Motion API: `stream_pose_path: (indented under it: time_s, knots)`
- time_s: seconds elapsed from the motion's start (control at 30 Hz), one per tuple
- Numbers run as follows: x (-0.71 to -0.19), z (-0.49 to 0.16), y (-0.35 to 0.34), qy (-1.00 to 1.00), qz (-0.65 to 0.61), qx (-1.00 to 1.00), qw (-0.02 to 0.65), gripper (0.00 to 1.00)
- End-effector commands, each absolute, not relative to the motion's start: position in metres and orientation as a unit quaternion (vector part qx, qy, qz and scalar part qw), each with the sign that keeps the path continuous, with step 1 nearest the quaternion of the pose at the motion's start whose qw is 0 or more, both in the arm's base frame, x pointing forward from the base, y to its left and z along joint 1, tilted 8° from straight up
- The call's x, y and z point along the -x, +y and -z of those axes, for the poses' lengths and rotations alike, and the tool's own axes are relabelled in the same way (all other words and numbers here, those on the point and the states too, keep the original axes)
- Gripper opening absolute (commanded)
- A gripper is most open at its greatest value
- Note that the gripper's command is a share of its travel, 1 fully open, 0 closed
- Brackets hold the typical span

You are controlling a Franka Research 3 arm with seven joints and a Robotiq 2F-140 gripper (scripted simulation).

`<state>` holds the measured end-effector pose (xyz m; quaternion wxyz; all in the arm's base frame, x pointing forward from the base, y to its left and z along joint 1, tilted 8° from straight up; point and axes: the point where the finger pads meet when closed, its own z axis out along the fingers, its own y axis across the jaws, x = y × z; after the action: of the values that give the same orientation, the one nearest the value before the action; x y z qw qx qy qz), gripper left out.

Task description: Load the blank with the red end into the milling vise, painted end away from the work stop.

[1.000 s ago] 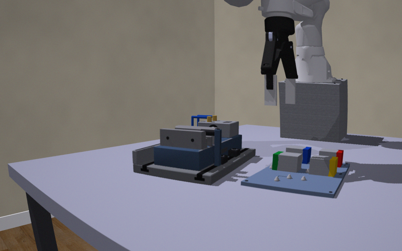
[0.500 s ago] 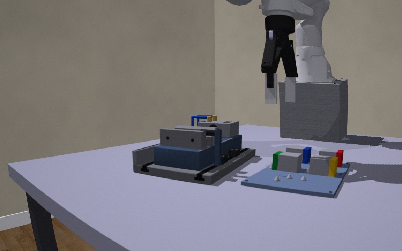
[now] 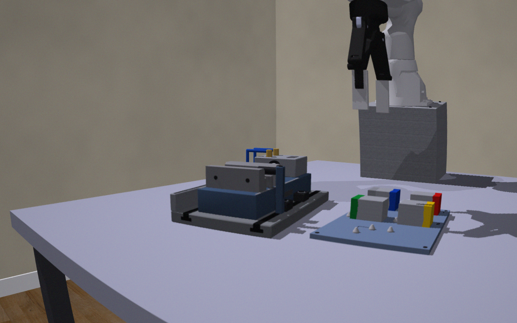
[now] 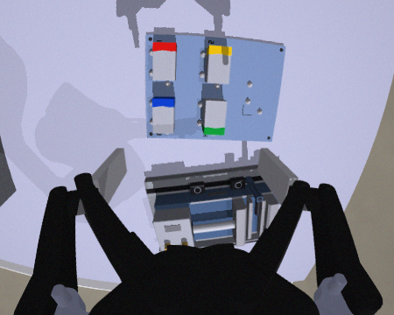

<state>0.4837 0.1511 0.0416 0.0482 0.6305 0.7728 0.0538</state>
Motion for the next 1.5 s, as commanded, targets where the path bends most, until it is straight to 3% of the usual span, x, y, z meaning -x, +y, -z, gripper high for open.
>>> stream_pose_path:
  time_s: [0.0,0.13,0.53,0.7,1.1,1.27,1.47]
  knots:
    - [-0.482,-0.051,0.155,0.772,-0.053,-0.632,0.048,1.0]
    - [-0.475,-0.086,0.172,0.767,-0.052,-0.638,0.046,1.0]
    - [-0.475,-0.086,0.172,0.767,-0.052,-0.638,0.046,1.0]
    - [-0.466,-0.136,0.197,0.767,-0.052,-0.638,0.046,1.0]
    - [-0.466,-0.136,0.197,0.767,-0.052,-0.638,0.046,1.0]
    - [-0.457,-0.176,0.216,0.767,-0.052,-0.638,0.046,1.0]
    - [-0.457,-0.176,0.216,0.767,-0.052,-0.638,0.046,1.0]
